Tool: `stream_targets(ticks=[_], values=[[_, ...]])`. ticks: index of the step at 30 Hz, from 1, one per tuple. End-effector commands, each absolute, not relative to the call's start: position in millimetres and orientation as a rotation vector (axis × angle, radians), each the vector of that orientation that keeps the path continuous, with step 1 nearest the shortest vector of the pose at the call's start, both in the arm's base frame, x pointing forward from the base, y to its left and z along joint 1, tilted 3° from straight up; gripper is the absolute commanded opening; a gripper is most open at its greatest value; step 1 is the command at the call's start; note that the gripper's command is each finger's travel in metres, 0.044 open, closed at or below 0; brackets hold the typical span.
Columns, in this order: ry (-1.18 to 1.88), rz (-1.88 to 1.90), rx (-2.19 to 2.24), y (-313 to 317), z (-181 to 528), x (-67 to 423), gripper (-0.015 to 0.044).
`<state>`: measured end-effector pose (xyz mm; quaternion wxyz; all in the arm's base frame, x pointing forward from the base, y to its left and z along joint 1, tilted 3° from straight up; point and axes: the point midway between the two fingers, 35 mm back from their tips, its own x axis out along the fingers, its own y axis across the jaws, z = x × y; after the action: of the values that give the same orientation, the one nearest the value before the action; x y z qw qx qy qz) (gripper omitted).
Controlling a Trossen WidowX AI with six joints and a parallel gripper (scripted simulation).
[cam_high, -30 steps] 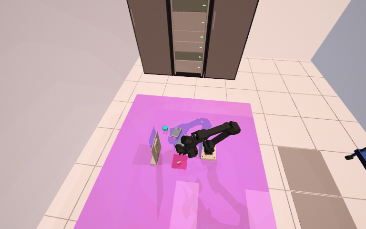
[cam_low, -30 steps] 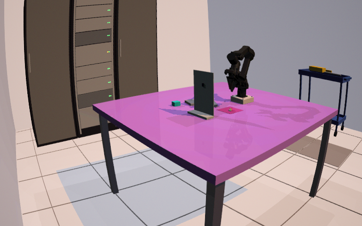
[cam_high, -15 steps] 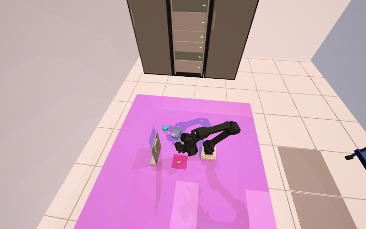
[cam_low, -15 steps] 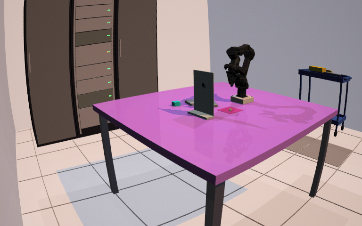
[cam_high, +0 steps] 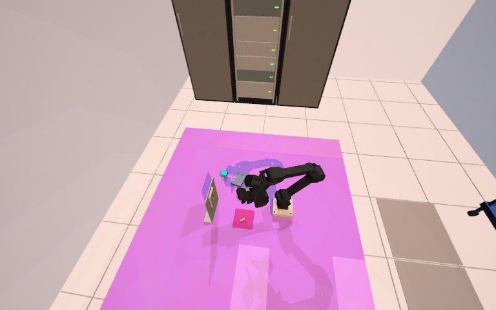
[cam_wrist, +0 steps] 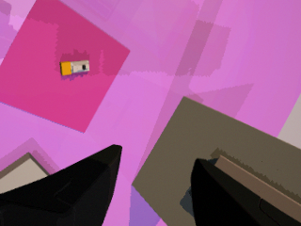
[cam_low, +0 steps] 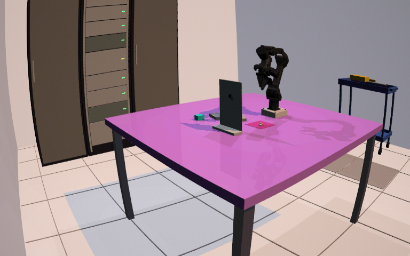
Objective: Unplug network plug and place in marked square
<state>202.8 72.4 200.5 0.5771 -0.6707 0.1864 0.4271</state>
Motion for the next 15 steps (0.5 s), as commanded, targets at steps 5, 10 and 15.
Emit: stream_targets(ticks=[5, 10, 15], values=[[0.428, 1.003, -1.574, 71.3, 223.1, 200.2, 0.0156], [0.427, 1.003, -1.575, 70.5, 232.8, 198.2, 0.0156], [0.427, 1.003, -1.575, 70.5, 232.8, 198.2, 0.0287]])
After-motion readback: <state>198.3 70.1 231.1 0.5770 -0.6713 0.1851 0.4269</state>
